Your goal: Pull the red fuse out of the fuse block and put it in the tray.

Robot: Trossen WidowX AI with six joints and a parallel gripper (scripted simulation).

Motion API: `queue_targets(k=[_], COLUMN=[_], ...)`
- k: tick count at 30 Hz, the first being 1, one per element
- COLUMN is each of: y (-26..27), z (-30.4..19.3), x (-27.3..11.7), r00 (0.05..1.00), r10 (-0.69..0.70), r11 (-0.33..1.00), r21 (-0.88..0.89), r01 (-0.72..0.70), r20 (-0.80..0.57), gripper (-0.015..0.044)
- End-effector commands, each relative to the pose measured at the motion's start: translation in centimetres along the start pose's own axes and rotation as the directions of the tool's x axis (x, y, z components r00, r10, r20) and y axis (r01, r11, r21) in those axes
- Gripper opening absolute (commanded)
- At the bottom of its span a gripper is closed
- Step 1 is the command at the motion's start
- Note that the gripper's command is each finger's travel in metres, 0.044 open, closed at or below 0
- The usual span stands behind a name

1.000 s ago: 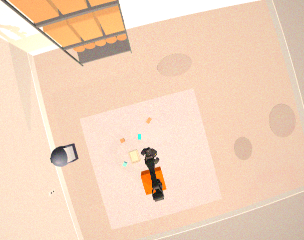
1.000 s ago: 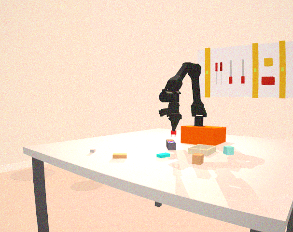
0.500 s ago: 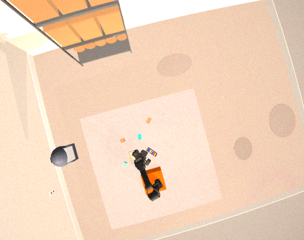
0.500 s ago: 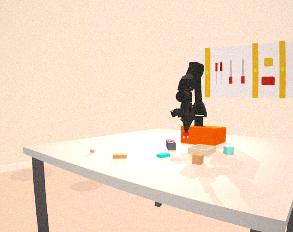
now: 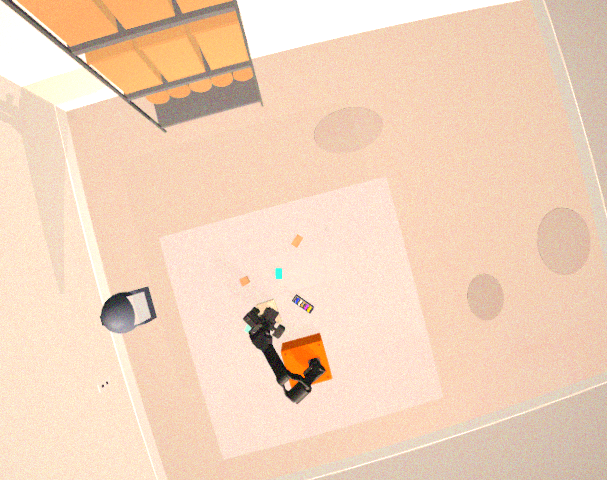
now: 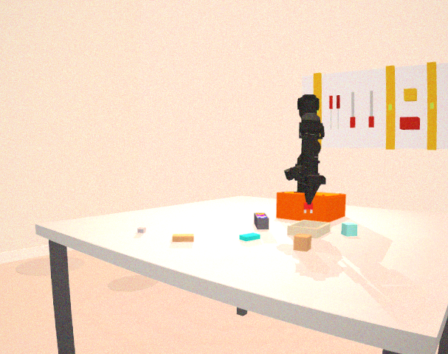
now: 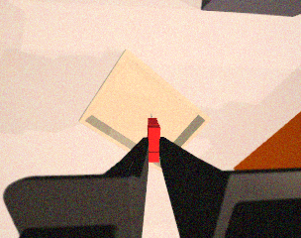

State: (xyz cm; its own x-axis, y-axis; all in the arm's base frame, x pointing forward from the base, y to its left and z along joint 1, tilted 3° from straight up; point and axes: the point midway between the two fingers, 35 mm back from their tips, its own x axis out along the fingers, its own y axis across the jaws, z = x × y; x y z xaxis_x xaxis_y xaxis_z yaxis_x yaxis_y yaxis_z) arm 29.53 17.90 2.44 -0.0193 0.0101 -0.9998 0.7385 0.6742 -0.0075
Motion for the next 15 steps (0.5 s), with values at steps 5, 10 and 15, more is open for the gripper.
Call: queue_targets(k=[5,10,15], y=[0.4,0.4,0.4], z=[-0.5,-0.5,-0.5], x=[0.5,1.3,2.1], r00=[1.000,1.000,1.000], r10=[-0.004,-0.004,-0.004], r11=[1.000,1.000,1.000], r21=[0.010,0.010,0.010], r01=[0.004,0.004,0.004], r20=[-0.004,-0.004,-0.004], gripper=[0.0000,0.0000,0.0000])
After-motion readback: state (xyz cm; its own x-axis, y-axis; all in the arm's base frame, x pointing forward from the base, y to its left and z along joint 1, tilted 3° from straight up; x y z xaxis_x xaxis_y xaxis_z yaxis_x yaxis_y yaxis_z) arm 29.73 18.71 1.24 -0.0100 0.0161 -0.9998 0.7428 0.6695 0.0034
